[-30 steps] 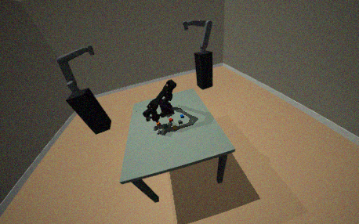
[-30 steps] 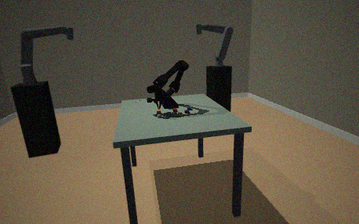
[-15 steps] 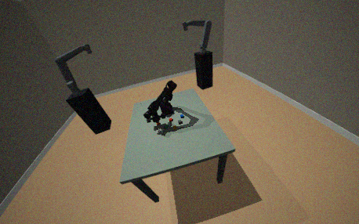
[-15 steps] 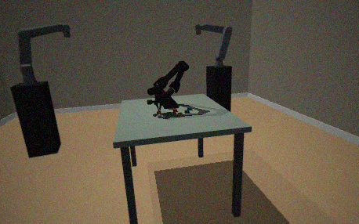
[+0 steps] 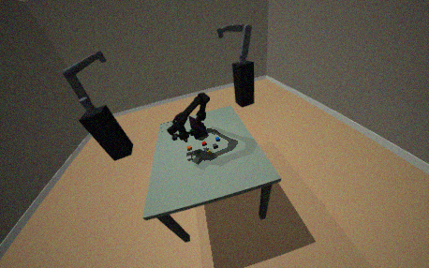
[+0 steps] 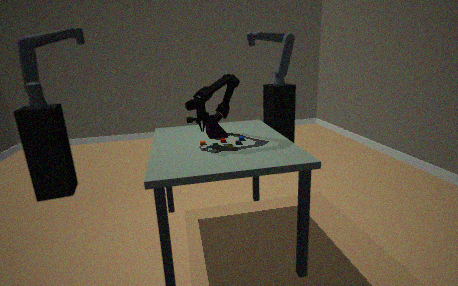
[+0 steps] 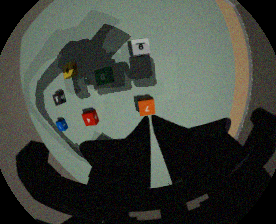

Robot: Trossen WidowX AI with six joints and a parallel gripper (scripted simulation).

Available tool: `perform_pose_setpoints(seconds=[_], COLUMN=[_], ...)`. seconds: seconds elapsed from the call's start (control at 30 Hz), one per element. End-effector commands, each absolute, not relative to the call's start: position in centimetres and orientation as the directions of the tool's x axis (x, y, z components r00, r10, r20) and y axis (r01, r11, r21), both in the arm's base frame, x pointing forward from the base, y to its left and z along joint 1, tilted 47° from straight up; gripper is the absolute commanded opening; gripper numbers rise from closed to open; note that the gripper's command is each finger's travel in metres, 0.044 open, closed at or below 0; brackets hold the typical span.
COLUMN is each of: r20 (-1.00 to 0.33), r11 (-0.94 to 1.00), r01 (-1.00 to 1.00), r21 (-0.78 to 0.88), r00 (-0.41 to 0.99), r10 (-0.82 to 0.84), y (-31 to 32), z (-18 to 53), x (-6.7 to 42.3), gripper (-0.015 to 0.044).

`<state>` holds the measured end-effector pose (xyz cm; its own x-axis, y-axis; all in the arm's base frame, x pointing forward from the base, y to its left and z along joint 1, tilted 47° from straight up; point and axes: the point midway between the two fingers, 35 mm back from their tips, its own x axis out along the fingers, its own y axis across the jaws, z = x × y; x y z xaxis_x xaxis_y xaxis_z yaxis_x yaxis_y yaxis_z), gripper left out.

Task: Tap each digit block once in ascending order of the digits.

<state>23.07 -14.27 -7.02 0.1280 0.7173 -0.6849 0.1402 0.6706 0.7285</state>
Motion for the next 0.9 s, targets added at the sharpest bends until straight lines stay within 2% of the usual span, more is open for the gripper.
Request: perform_pose_setpoints(seconds=[0.0, 0.17, 0.33, 0.57, 0.87], r20=[-0.690, -0.691, -0.702, -0.686, -0.685], r11=[0.677, 0.678, 0.688, 0.674, 0.672], r01=[0.133, 0.133, 0.139, 0.130, 0.130], r21=[0.723, 0.723, 0.712, 0.727, 0.729], r00=[0.129, 0.129, 0.132, 0.133, 0.133], r10=[0.712, 0.711, 0.700, 0.715, 0.717], y=[-16.8, -16.8, -14.1, -8.6, -7.9], z=[-4.4, -4.2, 0.4, 6.5, 6.8], x=[22.4, 22.6, 29.0, 34.6, 34.9], gripper=[0.0020, 0.0020, 0.0020, 0.0020, 0.0020])
